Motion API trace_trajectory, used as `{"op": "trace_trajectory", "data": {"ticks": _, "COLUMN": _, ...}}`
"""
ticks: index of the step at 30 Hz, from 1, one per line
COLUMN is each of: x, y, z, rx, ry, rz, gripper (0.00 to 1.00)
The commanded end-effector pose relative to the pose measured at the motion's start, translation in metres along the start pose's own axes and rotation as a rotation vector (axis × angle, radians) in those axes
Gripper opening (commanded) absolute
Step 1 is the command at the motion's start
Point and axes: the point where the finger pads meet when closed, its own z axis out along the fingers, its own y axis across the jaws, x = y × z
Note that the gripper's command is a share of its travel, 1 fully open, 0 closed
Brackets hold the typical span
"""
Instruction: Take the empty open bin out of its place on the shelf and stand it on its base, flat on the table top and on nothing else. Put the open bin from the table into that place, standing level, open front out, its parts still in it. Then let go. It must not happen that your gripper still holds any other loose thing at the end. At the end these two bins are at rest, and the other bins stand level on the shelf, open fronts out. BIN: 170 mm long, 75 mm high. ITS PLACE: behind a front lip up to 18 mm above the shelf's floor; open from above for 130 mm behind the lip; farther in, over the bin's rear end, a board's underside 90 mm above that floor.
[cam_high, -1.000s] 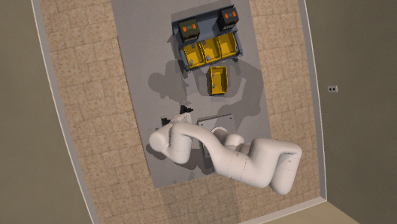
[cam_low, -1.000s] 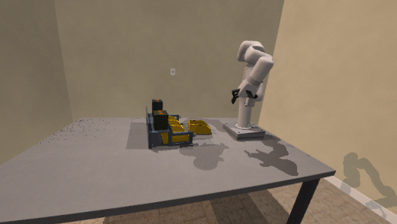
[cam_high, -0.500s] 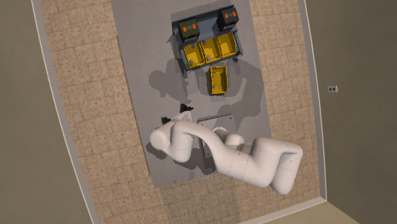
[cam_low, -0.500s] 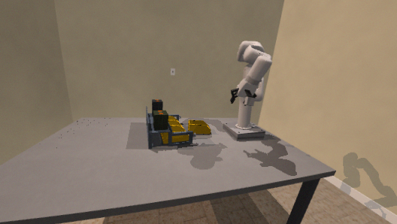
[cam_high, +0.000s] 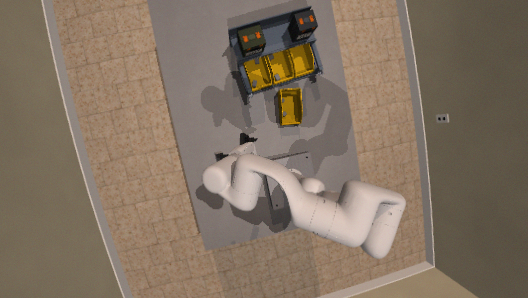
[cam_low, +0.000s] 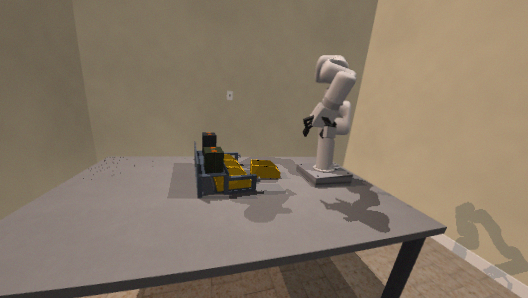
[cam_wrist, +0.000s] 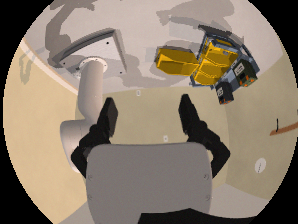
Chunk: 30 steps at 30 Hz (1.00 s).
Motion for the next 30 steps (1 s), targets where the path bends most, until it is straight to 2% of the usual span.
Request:
{"op": "trace_trajectory", "data": {"ticks": 1, "x": -0.004, "y": 0.007, "z": -0.001, "rx": -0.001, "ry": 0.016, "rz": -0.035, "gripper": 1.0}}
{"op": "trace_trajectory", "data": {"ticks": 30, "x": -0.049, "y": 0.067, "z": 0.007, "rx": -0.027, "ry": 0.135, "rz": -0.396, "gripper": 1.0}}
